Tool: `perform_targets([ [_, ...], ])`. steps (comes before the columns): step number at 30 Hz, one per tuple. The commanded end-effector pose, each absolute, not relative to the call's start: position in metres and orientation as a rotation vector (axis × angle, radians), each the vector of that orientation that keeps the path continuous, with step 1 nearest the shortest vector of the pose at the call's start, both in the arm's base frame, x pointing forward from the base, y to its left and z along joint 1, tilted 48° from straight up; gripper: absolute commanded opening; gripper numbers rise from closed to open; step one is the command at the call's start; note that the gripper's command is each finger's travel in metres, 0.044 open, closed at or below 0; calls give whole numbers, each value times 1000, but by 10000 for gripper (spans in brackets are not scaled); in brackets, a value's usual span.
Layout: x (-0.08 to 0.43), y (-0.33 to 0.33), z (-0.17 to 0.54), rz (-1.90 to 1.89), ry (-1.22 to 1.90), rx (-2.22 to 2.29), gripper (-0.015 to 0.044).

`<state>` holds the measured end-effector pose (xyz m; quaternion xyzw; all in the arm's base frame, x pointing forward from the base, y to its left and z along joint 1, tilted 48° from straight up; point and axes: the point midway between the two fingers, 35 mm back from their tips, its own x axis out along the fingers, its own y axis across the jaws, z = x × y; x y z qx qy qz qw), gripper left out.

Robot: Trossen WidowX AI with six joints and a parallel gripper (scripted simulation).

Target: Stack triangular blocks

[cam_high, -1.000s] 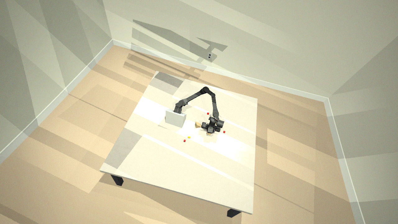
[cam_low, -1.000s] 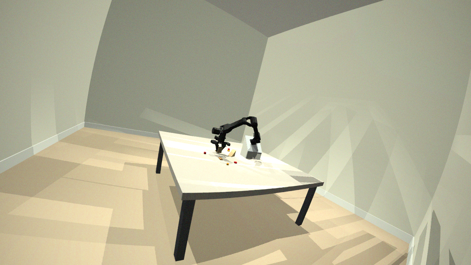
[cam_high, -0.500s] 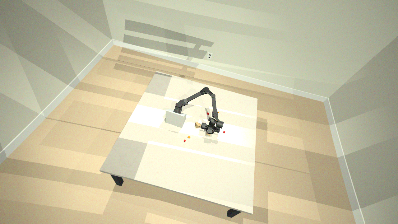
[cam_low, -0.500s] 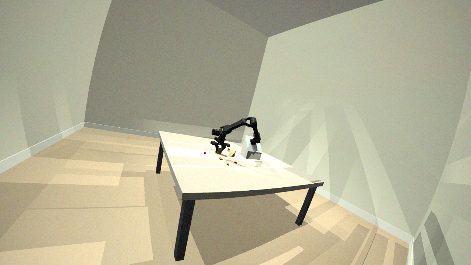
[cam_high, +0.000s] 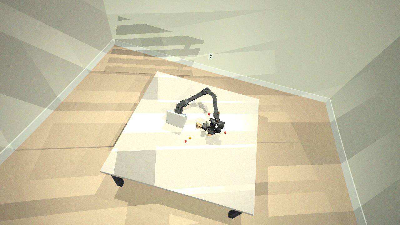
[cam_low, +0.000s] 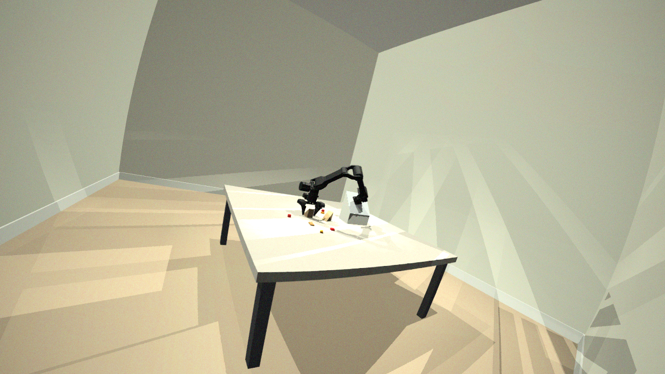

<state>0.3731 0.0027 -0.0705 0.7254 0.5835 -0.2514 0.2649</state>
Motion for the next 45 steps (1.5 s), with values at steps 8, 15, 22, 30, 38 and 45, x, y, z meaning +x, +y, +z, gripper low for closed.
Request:
perform_targets([
  [8,368,-23,-48,-682,1574,1957,440],
  [15,362,-41,-30,-682,1575,1958,440],
  [22,362,-38,-35,-670,1574,1951,440],
  [30,363,-22,-21,-137,1560,1146,440],
  [38,364,-8,0,388,1450,246,440],
  [45,364,1,19,725,1315,-397,440],
])
